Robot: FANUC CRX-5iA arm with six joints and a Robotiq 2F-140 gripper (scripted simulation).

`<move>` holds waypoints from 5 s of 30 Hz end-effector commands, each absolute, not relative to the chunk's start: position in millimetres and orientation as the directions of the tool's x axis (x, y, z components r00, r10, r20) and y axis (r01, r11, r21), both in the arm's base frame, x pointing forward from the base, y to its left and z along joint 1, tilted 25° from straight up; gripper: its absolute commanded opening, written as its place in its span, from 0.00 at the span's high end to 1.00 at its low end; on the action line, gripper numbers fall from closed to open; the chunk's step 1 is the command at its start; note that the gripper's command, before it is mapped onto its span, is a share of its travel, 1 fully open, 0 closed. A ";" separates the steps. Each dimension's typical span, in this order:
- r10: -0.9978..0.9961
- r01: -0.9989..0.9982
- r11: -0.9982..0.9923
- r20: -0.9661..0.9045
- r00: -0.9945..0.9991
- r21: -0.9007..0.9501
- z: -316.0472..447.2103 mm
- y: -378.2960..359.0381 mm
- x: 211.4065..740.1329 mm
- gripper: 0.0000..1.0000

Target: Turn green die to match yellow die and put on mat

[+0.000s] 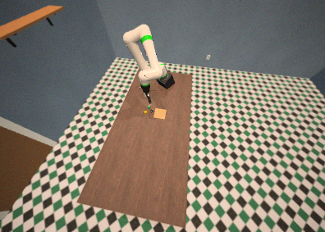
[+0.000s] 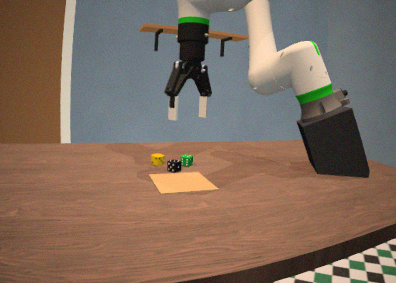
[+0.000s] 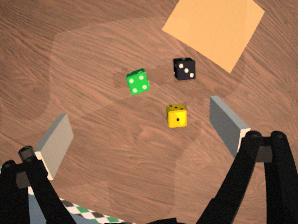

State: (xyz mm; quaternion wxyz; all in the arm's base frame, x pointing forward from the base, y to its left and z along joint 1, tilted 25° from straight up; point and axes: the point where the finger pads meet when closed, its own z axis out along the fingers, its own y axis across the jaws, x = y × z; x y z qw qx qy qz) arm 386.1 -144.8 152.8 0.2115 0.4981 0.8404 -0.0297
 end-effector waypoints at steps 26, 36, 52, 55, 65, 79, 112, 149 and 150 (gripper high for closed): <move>0.861 0.799 -0.434 -0.070 0.504 0.416 146.9 -147.3 389.1 0.00; 0.692 0.612 -0.672 0.058 0.720 0.418 145.1 -148.0 389.9 0.00; 0.279 0.186 -0.923 0.253 0.926 0.337 142.1 -149.3 391.3 0.00; 0.181 0.088 -0.947 0.287 0.941 0.309 141.4 -149.6 391.6 0.00; -0.121 -0.208 -0.956 0.369 0.921 0.205 139.5 -150.3 392.4 0.00; -0.578 -0.636 -0.771 0.423 0.698 -0.005 136.4 -151.6 393.7 0.00; -0.947 -0.906 0.182 0.180 -0.266 -0.383 129.6 -154.4 396.4 0.00; -0.668 -0.586 0.695 -0.074 -0.740 -0.417 125.8 -156.0 397.8 0.72; -0.668 -0.586 0.695 -0.074 -0.740 -0.417 125.8 -156.0 397.8 0.72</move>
